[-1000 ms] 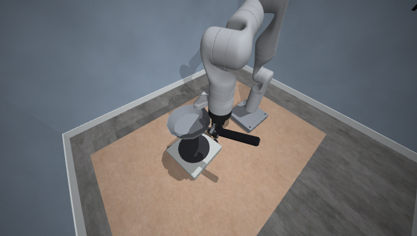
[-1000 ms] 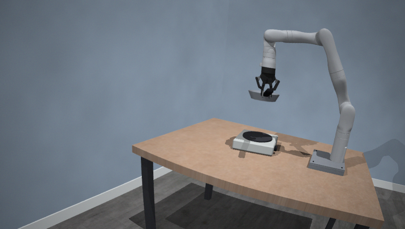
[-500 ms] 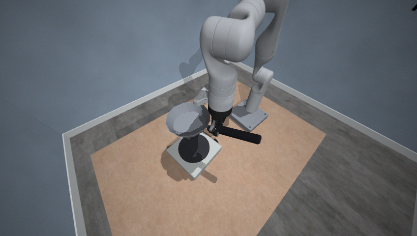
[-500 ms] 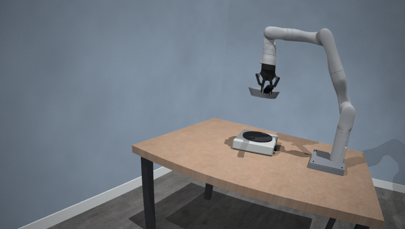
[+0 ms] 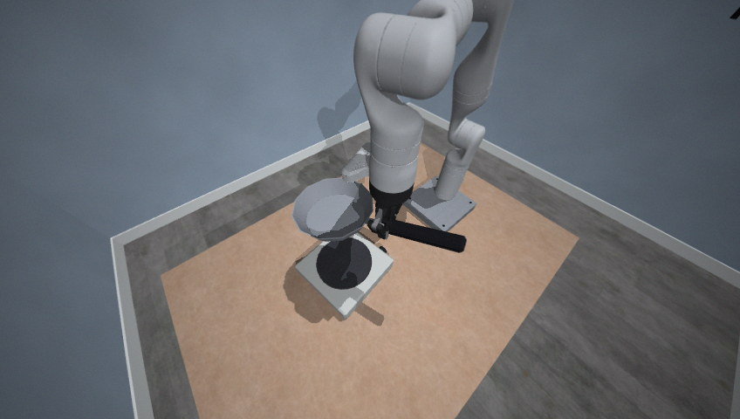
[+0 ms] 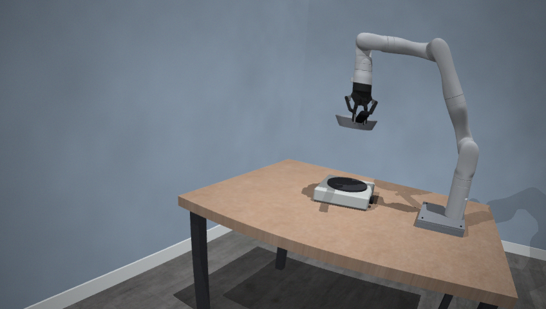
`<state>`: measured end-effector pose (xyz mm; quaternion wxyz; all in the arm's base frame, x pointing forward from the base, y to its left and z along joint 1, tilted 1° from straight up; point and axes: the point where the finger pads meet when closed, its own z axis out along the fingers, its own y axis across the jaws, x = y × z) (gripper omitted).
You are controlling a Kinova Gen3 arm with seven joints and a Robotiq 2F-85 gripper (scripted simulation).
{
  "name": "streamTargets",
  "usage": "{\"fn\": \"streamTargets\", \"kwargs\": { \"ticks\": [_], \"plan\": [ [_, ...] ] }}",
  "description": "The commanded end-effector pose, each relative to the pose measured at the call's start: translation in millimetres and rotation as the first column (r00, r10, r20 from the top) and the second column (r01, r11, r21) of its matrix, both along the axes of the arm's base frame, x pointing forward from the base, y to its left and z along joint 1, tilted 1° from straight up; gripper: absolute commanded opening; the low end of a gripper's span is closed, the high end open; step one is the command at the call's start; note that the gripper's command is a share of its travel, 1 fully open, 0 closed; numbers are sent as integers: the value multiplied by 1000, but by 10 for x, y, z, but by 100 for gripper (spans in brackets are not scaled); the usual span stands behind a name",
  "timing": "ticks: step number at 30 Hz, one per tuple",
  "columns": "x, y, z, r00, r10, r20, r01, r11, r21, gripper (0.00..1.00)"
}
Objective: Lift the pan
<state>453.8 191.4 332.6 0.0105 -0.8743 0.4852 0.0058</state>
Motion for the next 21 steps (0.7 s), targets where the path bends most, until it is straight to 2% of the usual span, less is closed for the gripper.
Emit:
{"fn": "streamTargets", "kwargs": {
  "ticks": [1,21],
  "plan": [
    [7,3,22,1000,0,4,0,1000,2,0],
    [3,-1,121,1000,0,4,0,1000,2,0]
  ]
}}
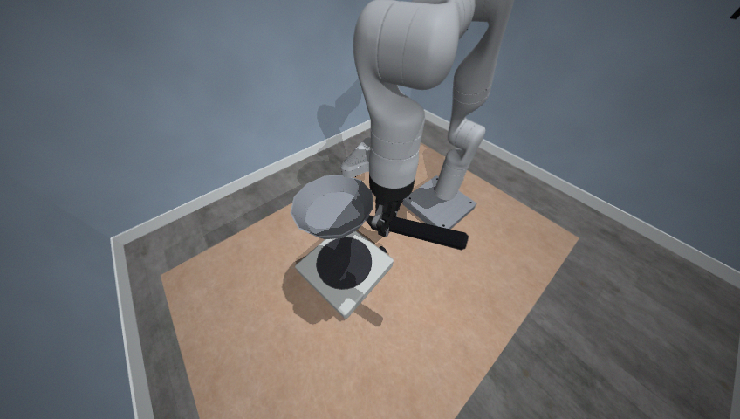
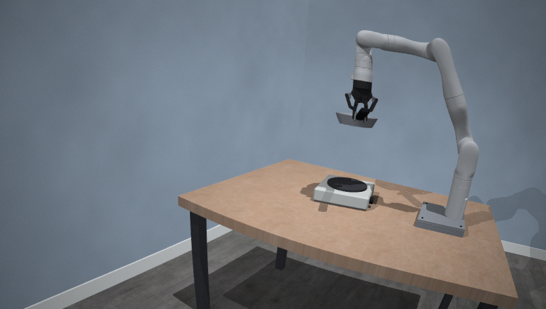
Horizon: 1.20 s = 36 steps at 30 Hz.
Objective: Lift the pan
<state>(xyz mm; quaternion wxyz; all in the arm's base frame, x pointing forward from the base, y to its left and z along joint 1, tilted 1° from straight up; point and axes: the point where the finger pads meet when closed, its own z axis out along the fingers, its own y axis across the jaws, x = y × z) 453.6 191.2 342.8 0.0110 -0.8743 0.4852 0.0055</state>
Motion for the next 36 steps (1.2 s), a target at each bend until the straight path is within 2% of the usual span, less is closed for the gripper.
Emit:
{"fn": "streamTargets", "kwargs": {
  "ticks": [1,36],
  "plan": [
    [3,1,23,1000,0,3,0,1000,1,0],
    [1,-1,63,1000,0,3,0,1000,1,0]
  ]
}}
